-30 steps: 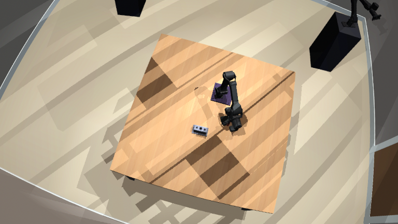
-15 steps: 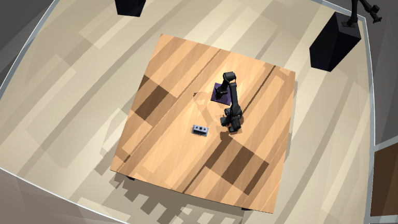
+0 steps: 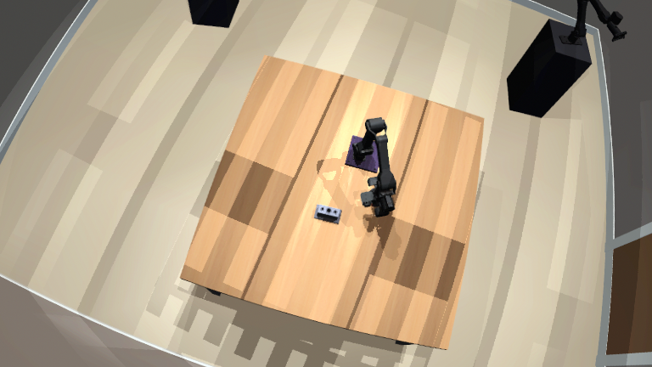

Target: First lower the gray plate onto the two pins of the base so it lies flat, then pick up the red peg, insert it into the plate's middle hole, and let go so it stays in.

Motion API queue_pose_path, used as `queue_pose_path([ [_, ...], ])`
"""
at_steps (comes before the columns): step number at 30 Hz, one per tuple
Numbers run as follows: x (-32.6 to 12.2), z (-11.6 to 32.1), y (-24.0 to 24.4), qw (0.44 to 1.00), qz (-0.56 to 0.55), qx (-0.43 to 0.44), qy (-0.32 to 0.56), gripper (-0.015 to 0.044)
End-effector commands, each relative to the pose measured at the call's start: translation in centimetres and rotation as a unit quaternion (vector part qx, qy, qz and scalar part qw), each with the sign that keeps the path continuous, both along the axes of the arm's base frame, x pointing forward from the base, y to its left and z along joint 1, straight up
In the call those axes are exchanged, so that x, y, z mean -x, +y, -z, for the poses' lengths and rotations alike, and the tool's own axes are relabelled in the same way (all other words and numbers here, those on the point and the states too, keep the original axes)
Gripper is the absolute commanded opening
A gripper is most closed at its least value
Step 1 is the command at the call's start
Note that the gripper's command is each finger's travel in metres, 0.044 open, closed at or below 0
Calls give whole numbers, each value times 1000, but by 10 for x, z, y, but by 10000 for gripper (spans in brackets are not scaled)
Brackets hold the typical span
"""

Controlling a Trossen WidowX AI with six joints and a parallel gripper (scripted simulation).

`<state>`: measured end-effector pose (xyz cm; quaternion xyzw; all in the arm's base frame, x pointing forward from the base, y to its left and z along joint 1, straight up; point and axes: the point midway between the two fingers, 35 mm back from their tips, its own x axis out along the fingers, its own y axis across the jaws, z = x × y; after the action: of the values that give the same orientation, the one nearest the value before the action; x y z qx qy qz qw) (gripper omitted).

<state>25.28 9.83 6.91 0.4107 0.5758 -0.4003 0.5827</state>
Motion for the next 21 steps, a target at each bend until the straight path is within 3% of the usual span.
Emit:
queue_pose_path([
  [1,0,0,0,1000,2,-1,0,20],
  [21,-5,-42,2,1000,2,-1,0,0],
])
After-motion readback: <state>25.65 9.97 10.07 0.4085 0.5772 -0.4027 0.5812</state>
